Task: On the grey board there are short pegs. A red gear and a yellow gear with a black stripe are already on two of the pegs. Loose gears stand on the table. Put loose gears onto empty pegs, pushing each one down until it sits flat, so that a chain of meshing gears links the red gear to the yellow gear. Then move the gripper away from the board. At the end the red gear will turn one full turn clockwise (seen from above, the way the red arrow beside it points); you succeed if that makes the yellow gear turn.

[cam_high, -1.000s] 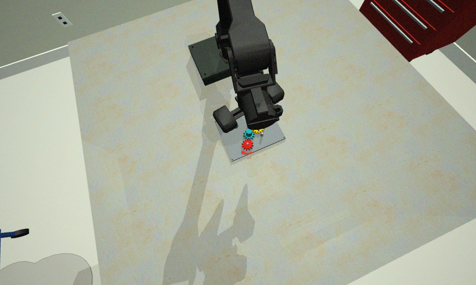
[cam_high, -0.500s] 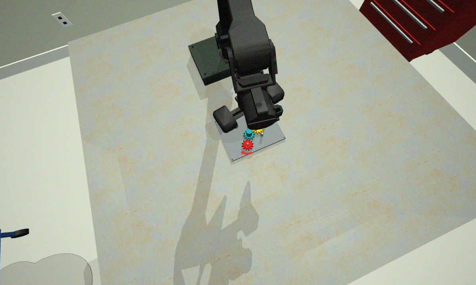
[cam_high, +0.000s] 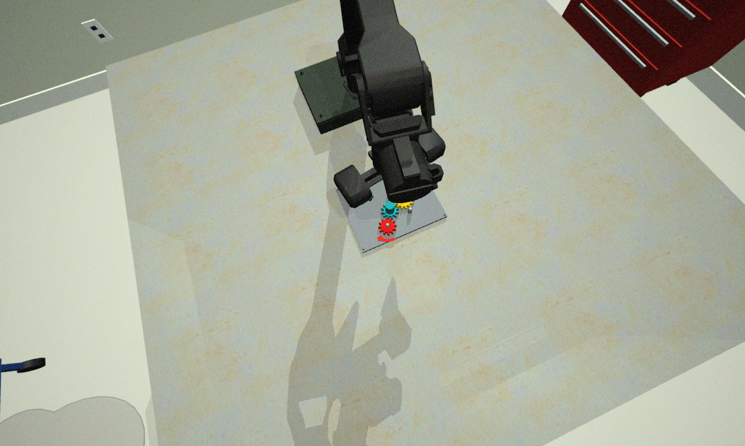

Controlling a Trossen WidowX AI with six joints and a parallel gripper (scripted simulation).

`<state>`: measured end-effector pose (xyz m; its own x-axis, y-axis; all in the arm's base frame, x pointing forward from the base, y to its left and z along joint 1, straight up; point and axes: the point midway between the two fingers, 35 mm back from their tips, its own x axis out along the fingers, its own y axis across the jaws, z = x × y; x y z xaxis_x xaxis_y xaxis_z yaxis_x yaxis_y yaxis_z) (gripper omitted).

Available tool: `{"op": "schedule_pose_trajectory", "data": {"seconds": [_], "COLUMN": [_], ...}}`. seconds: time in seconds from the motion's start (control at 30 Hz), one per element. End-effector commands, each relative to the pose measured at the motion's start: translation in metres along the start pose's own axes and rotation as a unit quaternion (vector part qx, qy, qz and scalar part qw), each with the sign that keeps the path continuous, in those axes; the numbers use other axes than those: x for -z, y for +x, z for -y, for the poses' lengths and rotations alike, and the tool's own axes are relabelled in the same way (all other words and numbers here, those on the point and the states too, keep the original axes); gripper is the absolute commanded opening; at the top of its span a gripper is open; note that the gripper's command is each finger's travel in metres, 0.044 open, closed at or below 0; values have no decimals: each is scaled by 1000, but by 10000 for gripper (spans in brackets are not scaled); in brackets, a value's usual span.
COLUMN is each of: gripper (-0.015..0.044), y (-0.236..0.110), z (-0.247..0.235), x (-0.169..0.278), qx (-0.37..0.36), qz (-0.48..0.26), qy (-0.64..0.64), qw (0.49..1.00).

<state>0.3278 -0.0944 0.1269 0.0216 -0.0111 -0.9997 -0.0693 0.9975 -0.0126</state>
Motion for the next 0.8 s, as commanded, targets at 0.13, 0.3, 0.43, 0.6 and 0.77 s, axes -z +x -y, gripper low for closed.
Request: {"op": "schedule_pose_trajectory", "data": {"seconds": [0.13, 0.3, 0.43, 0.6, 0.77], "gripper": [440, 440, 440, 440, 440], "y": [-8, -14, -20, -33, -45], "z": [-66, -138, -192, -259, -316], "x": [-9, -4, 8, 36, 76], "qx": [-14, -20, -20, -18, -17], "qz": [6, 0, -3, -3, -2], "qy": [-1, -25, -35, -19, -3], "qw": [1000, 999, 999, 1000, 1000]}}
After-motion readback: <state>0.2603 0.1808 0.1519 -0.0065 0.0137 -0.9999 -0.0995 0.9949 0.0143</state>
